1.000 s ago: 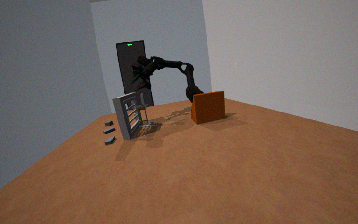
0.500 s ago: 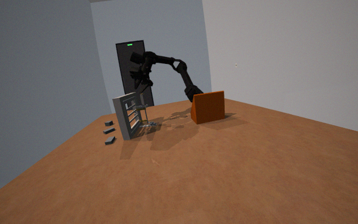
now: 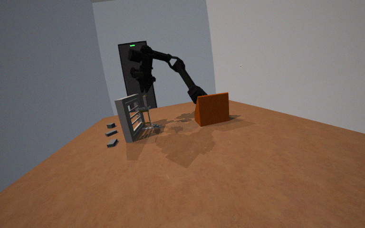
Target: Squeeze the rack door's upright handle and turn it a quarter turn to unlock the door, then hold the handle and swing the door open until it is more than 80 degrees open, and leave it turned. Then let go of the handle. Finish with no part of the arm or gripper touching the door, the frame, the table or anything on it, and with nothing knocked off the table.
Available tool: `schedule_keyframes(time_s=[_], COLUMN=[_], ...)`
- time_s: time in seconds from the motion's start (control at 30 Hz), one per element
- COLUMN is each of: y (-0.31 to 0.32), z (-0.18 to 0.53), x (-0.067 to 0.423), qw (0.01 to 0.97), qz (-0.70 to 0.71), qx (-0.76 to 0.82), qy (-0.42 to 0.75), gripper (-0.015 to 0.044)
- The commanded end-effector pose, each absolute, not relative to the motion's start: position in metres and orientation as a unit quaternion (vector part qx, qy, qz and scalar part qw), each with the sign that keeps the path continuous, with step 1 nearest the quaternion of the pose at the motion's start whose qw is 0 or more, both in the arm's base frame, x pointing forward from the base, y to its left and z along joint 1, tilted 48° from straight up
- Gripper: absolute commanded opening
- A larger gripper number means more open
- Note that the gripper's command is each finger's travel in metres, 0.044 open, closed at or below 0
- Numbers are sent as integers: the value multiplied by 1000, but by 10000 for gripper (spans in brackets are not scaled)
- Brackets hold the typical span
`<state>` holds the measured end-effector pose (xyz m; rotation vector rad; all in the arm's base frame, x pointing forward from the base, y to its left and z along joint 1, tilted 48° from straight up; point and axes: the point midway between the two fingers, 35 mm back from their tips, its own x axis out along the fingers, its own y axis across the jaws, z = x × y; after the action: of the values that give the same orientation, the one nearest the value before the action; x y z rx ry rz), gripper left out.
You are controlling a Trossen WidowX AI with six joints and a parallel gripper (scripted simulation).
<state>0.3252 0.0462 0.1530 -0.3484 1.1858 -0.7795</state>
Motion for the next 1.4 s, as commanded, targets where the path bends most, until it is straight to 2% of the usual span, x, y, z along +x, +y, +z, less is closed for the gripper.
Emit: schedule_keyframes(time_s=[0.0, 1.37], y=[51, 8], z=[155, 119], x=[327, 329], qw=[729, 658], qz=[-373, -383], qx=[-197, -191], qy=[538, 619], gripper=[286, 286])
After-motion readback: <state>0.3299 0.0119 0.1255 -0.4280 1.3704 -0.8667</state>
